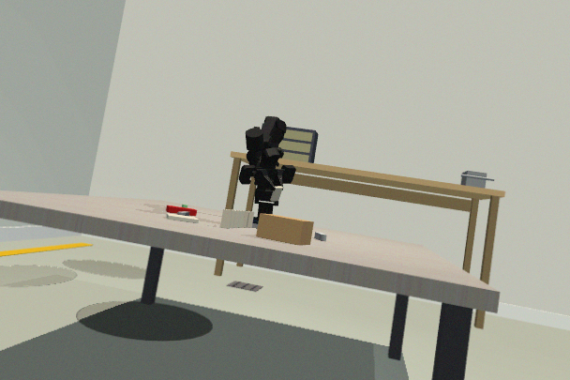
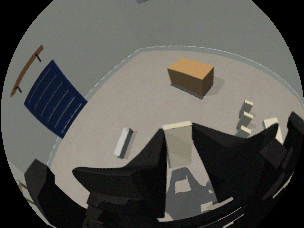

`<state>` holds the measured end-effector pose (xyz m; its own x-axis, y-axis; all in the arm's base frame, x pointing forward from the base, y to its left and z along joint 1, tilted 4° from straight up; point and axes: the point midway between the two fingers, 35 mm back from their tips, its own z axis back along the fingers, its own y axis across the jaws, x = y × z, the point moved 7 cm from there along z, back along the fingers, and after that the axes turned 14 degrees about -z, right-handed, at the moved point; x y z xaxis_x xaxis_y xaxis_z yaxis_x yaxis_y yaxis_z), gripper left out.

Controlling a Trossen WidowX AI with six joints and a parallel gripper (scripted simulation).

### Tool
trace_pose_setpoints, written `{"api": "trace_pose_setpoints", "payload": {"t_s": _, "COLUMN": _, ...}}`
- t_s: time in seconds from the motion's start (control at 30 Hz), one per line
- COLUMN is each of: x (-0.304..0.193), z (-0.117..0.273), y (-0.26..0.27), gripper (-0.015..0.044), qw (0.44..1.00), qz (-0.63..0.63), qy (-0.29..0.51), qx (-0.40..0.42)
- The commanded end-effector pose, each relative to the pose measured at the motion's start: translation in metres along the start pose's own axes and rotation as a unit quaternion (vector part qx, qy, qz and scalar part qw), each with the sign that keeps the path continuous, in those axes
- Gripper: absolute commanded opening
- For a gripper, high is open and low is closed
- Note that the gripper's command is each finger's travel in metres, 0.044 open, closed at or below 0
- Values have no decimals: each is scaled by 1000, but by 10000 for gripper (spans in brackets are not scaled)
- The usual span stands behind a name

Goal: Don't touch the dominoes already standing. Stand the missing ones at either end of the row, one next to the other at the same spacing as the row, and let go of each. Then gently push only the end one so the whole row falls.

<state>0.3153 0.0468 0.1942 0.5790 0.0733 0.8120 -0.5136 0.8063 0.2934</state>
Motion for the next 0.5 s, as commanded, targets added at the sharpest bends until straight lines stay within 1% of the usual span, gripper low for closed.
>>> {"api": "trace_pose_setpoints", "payload": {"t_s": 0.0, "x": -5, "z": 4, "y": 0, "gripper": 107, "qw": 1000, "qz": 3, "qy": -24, "qx": 12}}
{"api": "trace_pose_setpoints", "payload": {"t_s": 0.47, "x": -28, "z": 23, "y": -1, "gripper": 107, "qw": 992, "qz": 32, "qy": -112, "qx": 52}}
